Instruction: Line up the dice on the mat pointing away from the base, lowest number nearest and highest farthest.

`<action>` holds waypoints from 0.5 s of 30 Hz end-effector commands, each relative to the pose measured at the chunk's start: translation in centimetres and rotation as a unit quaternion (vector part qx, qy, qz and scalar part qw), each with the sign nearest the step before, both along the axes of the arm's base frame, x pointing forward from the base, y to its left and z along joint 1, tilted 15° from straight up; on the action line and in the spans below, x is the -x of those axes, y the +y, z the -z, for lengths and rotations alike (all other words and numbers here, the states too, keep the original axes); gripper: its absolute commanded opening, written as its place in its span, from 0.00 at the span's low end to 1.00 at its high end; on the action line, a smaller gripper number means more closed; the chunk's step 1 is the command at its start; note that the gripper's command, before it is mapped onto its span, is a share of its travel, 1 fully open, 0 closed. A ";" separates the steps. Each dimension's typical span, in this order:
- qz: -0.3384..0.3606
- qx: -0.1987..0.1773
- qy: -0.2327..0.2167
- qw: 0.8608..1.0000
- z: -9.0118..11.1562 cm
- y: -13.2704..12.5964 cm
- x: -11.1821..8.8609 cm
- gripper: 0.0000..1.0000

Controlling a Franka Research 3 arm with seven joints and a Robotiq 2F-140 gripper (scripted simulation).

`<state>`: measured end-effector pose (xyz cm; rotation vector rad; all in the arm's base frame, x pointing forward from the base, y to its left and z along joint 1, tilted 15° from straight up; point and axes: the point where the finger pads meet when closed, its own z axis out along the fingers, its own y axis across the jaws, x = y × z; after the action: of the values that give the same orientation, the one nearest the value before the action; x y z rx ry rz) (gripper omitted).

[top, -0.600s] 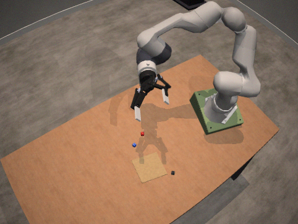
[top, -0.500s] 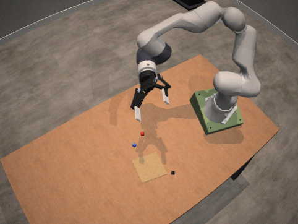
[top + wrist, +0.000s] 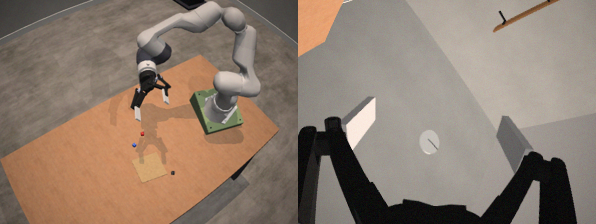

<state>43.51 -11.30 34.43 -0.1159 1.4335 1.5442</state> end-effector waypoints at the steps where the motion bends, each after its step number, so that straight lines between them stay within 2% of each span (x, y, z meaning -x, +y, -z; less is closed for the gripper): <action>1: -0.002 0.015 0.002 1.000 0.6 0.4 0.0 1.00; 2: -0.007 0.047 0.004 0.999 1.8 1.1 0.0 1.00; 3: -0.015 0.093 0.007 0.996 3.7 2.0 0.0 1.00; 4: -0.016 0.099 0.008 0.995 3.9 2.1 0.1 1.00; 7: -0.028 0.157 0.009 0.987 6.3 2.9 0.3 1.00; 13: -0.050 0.248 0.007 0.967 10.0 3.6 0.7 1.00; 15: -0.054 0.261 0.006 0.964 10.5 3.7 0.8 1.00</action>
<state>42.58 -7.71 25.86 -0.4085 1.8130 1.3276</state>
